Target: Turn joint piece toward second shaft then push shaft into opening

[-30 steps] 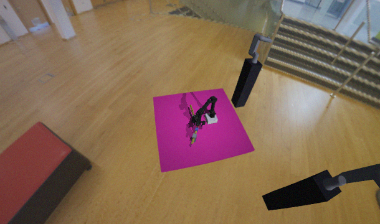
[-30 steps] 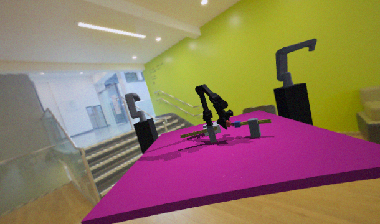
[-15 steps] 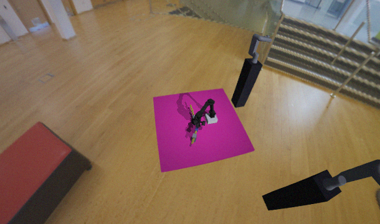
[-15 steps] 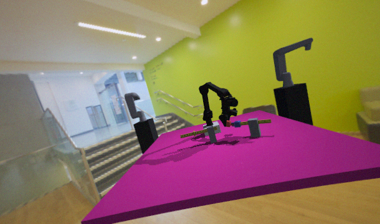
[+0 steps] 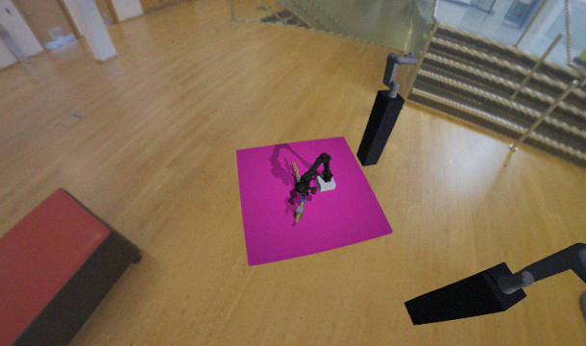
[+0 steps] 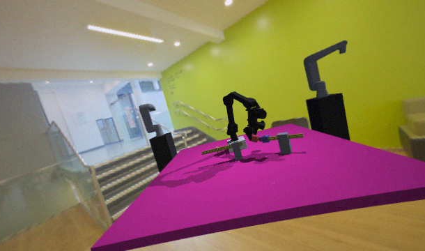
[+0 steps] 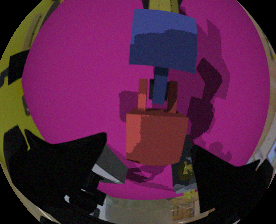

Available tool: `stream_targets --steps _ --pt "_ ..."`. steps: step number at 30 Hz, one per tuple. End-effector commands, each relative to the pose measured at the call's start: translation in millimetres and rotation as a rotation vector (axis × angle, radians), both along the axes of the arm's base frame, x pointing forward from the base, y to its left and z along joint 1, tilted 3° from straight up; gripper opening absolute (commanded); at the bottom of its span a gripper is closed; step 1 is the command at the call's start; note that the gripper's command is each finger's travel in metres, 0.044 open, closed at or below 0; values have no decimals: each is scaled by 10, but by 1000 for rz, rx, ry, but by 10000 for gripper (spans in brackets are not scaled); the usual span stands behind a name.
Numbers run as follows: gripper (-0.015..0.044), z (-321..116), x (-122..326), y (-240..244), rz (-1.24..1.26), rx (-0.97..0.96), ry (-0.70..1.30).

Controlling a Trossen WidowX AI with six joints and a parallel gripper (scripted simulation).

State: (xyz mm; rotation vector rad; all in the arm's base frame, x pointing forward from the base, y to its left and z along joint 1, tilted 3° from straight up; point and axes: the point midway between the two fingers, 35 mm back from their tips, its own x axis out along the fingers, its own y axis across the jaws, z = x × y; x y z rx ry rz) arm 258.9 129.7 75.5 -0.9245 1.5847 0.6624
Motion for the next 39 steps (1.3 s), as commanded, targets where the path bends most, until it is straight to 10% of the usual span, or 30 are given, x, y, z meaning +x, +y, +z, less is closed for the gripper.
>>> stream_targets --steps 1,27,39 --pt "440 209 37 42 -117 36 -53" --pt "440 1301 -69 -1 -983 140 -218" --pt "440 1186 -139 -187 -1005 140 -221"
